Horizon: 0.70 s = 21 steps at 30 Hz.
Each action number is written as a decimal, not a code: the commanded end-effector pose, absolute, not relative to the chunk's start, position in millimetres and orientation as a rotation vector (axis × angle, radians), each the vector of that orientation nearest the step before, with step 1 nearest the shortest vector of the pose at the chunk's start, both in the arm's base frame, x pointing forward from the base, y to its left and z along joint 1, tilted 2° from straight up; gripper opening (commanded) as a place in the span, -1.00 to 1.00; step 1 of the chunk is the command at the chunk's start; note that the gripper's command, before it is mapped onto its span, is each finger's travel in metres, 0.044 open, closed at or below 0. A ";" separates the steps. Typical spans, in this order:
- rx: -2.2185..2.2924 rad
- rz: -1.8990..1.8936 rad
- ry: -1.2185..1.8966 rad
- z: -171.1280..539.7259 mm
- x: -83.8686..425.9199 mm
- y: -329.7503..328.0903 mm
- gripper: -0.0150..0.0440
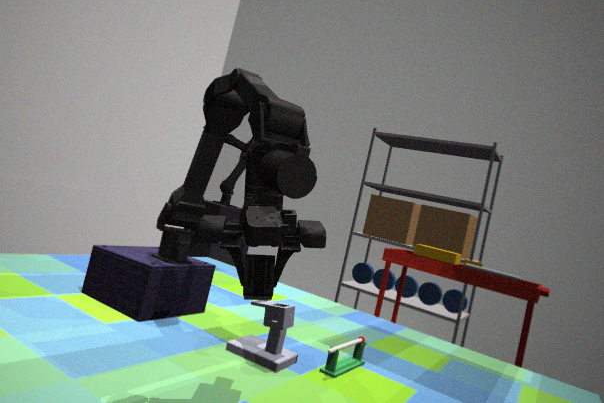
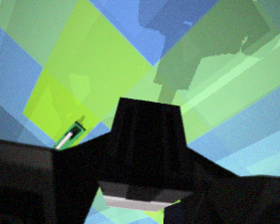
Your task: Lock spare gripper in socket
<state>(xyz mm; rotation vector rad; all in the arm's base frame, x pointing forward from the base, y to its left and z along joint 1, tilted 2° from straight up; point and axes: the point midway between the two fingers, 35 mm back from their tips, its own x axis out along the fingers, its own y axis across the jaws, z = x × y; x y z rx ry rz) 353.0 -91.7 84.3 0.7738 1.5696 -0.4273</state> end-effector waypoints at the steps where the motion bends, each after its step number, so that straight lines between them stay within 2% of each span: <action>1: 0.726 -0.387 1.520 92.3 352.2 -83.9 -0.49; 21: 0.554 -0.251 1.334 110.1 342.9 -53.8 -0.49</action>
